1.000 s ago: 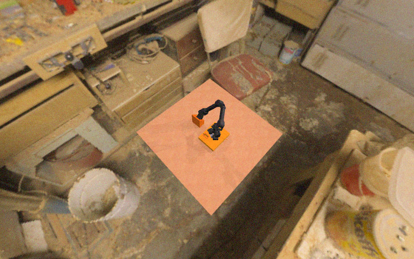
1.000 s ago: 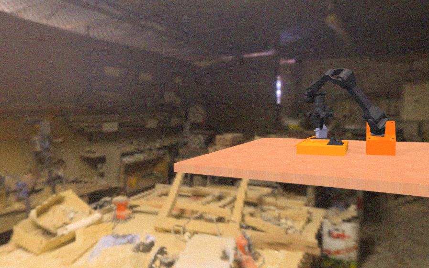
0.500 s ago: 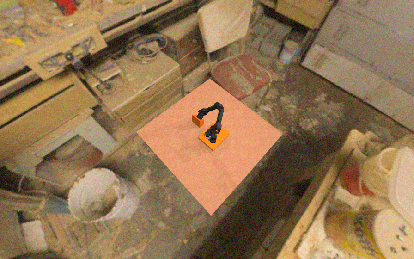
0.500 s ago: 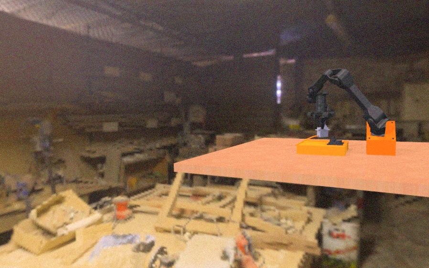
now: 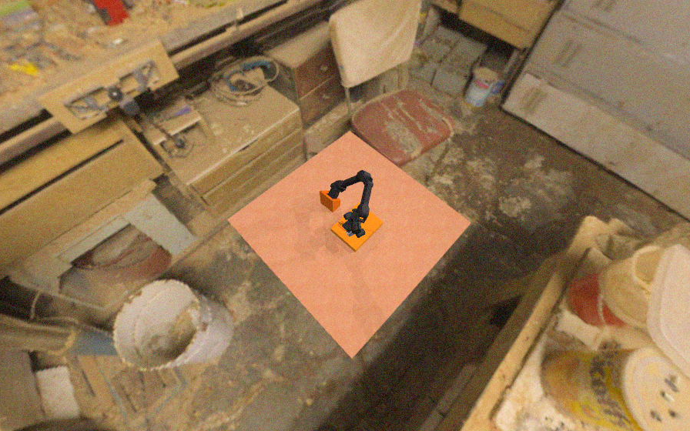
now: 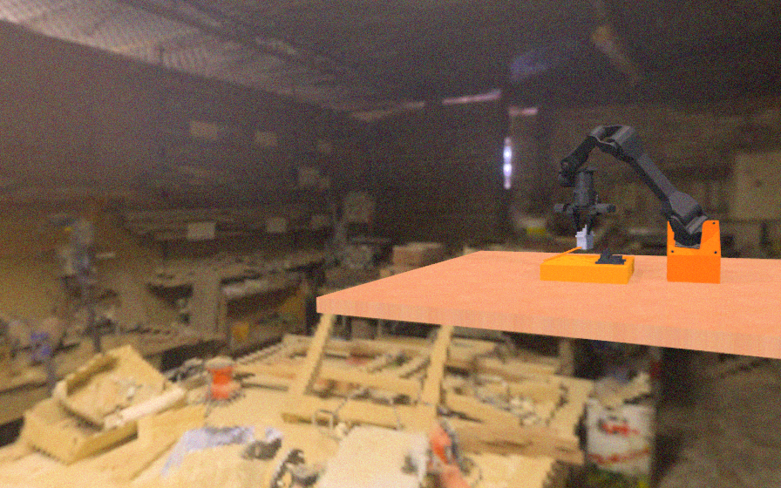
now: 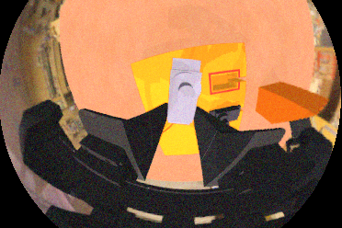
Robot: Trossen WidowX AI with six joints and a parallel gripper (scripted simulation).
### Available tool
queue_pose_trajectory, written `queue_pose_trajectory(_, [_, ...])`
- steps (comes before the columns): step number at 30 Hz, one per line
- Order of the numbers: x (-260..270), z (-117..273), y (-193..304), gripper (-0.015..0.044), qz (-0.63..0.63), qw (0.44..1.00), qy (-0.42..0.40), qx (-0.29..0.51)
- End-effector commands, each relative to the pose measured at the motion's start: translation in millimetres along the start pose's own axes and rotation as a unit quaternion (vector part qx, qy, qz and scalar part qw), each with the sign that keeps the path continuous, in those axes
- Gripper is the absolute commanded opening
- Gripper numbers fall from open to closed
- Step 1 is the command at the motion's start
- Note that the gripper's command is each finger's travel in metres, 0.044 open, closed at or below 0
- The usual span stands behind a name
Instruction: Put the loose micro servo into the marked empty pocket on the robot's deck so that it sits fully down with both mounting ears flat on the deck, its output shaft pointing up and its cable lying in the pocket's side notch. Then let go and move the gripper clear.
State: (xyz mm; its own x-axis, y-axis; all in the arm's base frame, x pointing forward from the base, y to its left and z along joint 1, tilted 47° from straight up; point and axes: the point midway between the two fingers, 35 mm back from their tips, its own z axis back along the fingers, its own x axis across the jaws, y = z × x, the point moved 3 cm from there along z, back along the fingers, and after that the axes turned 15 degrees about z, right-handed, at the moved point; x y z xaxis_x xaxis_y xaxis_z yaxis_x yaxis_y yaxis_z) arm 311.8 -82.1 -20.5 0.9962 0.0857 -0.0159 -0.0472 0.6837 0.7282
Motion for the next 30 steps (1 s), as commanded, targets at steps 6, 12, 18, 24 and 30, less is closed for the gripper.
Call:
queue_pose_trajectory(6, [-0.4,0.3,-0.9,0.0,0.154,0.988,0.002,-0.002])
queue_pose_trajectory(12, [-0.5,0.3,-0.9,0.0,0.256,0.967,0.002,-0.002])
queue_pose_trajectory(18, [-0.5,0.3,-0.9,0.0,0.355,0.935,0.003,-0.001])
queue_pose_trajectory(24, [-0.4,0.3,-0.9,0.0,0.45,0.893,0.003,-0.001])
queue_pose_trajectory(30, [-0.4,0.3,-0.9,0.0,0.541,0.841,0.003,-0.001])
